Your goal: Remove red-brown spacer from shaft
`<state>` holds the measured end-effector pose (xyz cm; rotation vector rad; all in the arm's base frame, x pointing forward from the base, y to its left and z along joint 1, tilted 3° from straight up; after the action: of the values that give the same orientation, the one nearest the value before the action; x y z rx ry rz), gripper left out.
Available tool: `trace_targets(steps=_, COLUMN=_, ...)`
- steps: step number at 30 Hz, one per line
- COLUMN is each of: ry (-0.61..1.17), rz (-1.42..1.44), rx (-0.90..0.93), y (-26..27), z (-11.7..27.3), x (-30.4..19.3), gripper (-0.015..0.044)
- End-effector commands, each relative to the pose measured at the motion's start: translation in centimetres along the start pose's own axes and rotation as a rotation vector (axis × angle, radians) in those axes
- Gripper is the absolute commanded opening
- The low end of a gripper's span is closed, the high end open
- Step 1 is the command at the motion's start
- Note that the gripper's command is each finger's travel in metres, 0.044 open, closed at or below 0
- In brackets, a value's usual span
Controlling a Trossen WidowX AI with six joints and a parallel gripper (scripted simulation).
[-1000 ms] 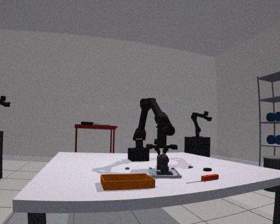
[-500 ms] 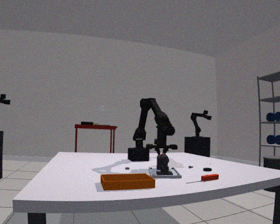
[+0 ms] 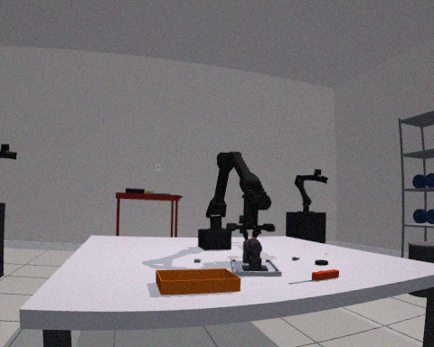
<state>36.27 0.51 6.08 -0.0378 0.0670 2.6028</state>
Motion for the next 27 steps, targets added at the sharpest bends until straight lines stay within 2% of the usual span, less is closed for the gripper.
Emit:
trace_targets(steps=1, ry=-0.002, rz=-0.004, rx=-0.002, y=-0.01, z=0.01, x=0.09, gripper=0.0000)
trace_targets(steps=27, ry=-0.002, rz=-0.004, rx=-0.002, y=0.04, z=0.00, x=0.41, gripper=0.0000)
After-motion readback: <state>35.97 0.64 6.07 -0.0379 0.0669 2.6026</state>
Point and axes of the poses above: the point midway between the two fingers, 35 mm back from their tips, its own z axis back along the fingers, its own y axis across the jaws, x = y × z, the point moved 7 cm from there along z, back along the fingers, and after that the axes turned 9 degrees about -z, right-handed, at the moved point
